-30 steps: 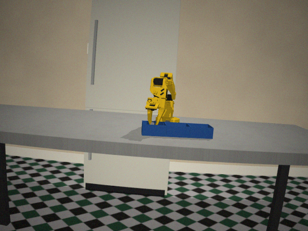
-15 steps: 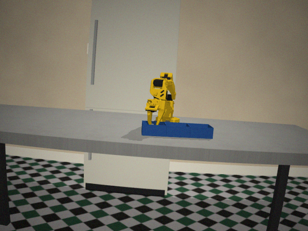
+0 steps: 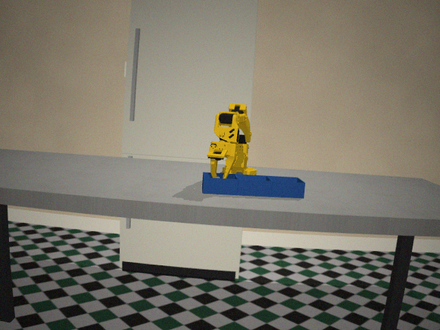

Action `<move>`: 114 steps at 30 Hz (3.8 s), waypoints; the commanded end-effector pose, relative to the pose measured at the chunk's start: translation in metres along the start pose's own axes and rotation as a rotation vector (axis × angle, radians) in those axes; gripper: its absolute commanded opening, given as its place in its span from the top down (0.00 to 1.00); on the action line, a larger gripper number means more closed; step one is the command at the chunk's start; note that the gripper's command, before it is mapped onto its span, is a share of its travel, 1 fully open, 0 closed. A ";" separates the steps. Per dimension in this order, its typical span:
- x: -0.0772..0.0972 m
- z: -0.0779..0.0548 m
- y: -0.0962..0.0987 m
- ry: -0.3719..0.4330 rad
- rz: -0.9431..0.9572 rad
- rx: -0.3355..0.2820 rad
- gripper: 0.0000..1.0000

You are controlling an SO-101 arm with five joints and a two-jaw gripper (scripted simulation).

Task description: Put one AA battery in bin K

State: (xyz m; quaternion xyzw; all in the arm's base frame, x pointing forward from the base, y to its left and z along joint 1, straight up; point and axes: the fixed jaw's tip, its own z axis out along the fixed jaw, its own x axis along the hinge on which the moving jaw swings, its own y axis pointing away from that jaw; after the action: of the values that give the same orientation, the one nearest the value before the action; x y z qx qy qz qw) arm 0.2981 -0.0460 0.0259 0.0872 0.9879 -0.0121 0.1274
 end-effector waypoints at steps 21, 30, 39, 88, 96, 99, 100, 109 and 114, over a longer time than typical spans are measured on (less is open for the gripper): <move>-0.011 -0.017 -0.003 -0.074 0.021 0.001 0.84; -0.013 -0.034 -0.003 -0.074 0.021 0.001 0.84; -0.012 -0.055 -0.003 -0.074 0.021 0.001 0.84; 0.018 -0.100 0.008 -0.058 -0.033 -0.010 0.84; 0.060 -0.123 0.016 -0.042 -0.089 -0.021 0.84; 0.076 -0.128 0.018 -0.036 -0.109 -0.025 0.84; 0.080 -0.129 0.018 -0.035 -0.114 -0.026 0.84; 0.105 -0.131 0.020 -0.027 -0.143 -0.032 0.84; 0.111 -0.131 0.020 -0.025 -0.150 -0.033 0.84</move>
State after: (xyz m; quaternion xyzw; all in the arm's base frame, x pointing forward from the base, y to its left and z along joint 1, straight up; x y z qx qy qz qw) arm 0.1663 -0.0038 0.1197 0.0226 0.9919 -0.0063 0.1245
